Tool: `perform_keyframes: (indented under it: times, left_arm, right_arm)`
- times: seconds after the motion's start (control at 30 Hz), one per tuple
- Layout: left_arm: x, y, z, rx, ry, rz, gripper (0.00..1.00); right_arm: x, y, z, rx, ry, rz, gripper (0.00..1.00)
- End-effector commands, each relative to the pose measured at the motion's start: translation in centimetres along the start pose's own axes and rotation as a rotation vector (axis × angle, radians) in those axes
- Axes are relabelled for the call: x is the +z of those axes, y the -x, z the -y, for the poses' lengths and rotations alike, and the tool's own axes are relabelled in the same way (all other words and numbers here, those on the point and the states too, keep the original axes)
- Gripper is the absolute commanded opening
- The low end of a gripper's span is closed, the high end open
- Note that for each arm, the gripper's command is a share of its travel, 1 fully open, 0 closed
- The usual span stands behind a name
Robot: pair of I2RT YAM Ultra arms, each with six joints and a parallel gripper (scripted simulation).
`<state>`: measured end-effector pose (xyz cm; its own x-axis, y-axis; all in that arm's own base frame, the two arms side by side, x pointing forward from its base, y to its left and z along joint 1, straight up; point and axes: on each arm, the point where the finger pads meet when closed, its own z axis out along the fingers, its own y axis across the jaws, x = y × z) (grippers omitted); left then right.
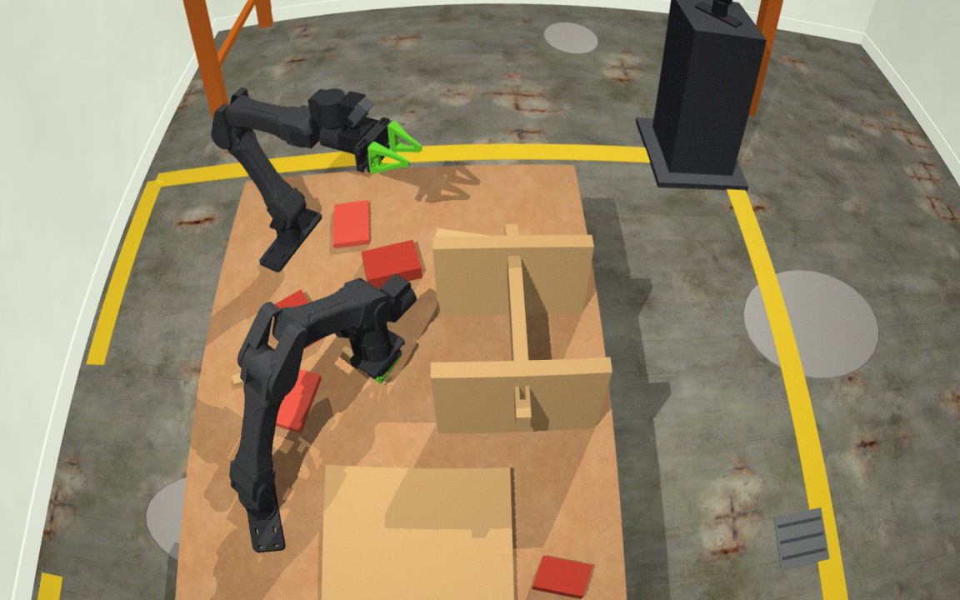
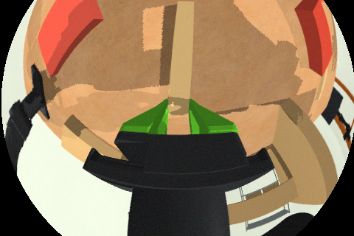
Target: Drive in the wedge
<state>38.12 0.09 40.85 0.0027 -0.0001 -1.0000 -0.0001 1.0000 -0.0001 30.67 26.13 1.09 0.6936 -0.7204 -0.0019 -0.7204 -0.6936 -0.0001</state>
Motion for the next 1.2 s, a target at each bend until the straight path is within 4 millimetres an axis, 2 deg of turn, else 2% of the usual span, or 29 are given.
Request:
perform_keyframes:
  times: [0.0,0.03,0.5,0.53,0.7,0.8,0.9,0.93,1.17]
  left_arm:
    - [0.1,2.6,0.3,-0.002,-0.005,0.06,0.46]
    - [0.1,2.6,0.3,-0.002,-0.005,0.06,0.46]
    - [0.1,2.6,0.3,-0.002,-0.005,0.06,0.46]
    - [0.1,2.6,0.3,-0.002,-0.005,0.06,0.46]
    - [0.1,2.6,0.3,-0.002,-0.005,0.06,0.46]
    - [0.1,2.6,0.3,-0.002,-0.005,0.06,0.46]
    - [0.1,2.6,0.3,-0.002,-0.005,0.06,0.46]
    - [0.1,2.6,0.3,-0.002,-0.005,0.06,0.46]
    - [0.1,2.6,0.3,-0.002,-0.005,0.06,0.46]
  right_arm:
    - [-1.6,-0.2,0.3,0.013,-0.032,0.005,0.36]
    - [-0.8,-0.1,0.1,0.013,-0.01,0.006,0.36]
    - [-0.8,-0.1,0.1,0.013,-0.011,0.006,0.36]
    - [-2.7,-0.2,1.0,0.013,-0.054,0.004,0.36]
    - [-2.8,-0.2,0.6,0.013,-0.034,0.005,0.36]
    - [-1.5,-0.2,0.3,0.014,-0.009,0.007,0.36]
    - [-1.6,0.0,0.2,0.006,-0.01,0.004,0.36]
    - [-4.1,-0.2,0.5,0.013,-0.034,0.005,0.36]
    - [-6.7,-0.3,0.1,0.014,-0.019,0.006,0.36]
